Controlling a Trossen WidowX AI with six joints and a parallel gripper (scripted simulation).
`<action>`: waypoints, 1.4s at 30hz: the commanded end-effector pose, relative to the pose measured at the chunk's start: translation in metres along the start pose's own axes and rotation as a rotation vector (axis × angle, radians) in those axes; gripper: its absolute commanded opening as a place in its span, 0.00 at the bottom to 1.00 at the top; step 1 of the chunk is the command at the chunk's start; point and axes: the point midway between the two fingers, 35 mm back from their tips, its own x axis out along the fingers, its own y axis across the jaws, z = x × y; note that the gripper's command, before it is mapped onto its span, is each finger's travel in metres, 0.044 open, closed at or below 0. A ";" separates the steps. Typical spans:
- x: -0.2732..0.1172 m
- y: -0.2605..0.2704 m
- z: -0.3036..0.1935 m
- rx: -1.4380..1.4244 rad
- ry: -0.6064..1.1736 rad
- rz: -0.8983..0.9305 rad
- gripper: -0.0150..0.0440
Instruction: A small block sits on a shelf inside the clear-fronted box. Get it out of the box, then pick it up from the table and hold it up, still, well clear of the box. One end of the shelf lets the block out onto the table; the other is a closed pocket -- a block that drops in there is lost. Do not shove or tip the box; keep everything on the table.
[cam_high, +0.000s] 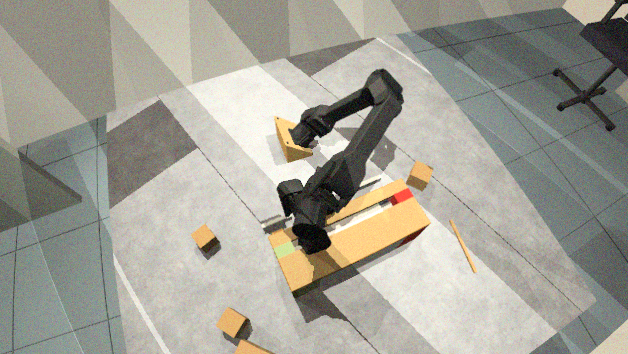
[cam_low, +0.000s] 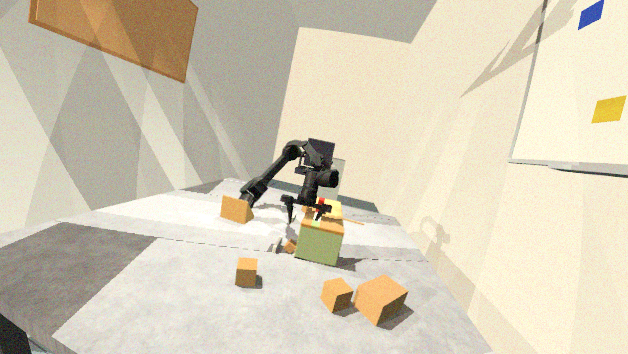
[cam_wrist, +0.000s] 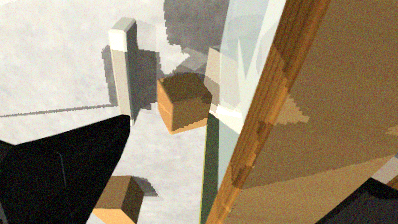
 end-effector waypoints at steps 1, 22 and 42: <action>-0.011 -0.001 -0.006 -0.004 0.007 0.000 0.93; -0.058 0.010 -0.041 1.042 -0.099 -0.035 0.74; -0.055 0.026 -0.056 2.699 -0.356 0.214 0.74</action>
